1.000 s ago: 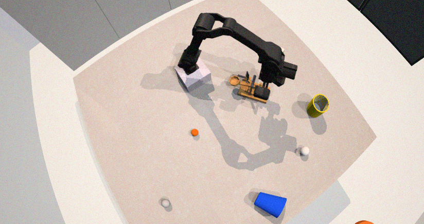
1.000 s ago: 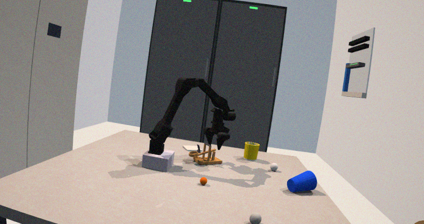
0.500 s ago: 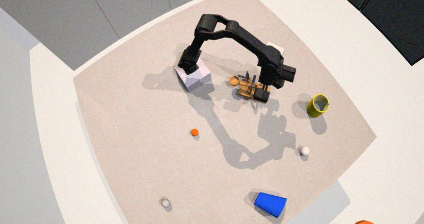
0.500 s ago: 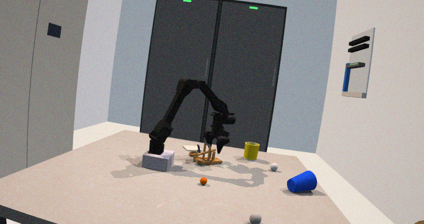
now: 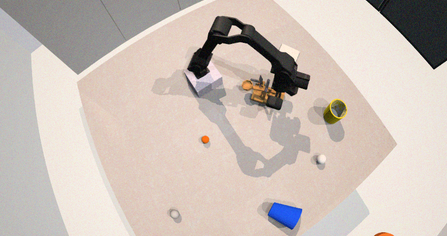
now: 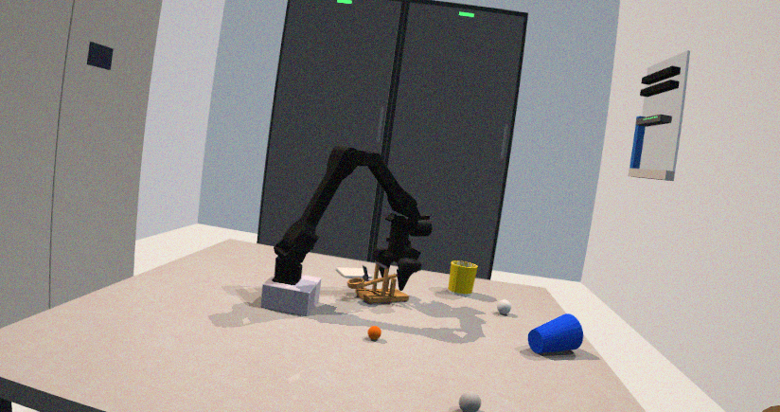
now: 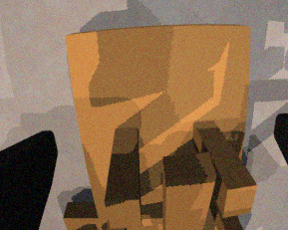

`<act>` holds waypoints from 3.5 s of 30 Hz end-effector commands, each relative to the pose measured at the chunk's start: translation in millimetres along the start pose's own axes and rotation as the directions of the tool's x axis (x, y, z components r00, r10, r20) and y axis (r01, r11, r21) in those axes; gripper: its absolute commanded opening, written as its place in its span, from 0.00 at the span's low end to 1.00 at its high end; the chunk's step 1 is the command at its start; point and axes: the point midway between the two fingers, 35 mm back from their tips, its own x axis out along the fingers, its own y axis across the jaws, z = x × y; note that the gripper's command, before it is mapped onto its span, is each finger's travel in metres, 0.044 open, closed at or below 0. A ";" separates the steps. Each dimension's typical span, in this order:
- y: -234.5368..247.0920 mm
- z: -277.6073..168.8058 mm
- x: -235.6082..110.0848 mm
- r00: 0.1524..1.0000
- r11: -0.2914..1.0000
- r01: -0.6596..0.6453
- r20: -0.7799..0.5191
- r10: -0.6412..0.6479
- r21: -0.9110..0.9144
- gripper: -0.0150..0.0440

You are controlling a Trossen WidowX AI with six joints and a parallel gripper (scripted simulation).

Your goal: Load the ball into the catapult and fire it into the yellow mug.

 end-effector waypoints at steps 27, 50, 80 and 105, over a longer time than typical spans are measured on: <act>0.0 -0.3 -19.3 1.000 1.000 0.001 -0.007 -0.001 0.000 0.31; 0.0 0.0 -17.9 1.000 1.000 0.002 -0.012 -0.002 0.000 0.25; 0.0 -0.6 2.9 1.000 1.000 0.002 -0.012 -0.002 0.002 0.61; 0.2 -1.5 -89.1 1.000 1.000 0.002 -0.014 -0.002 -0.002 1.00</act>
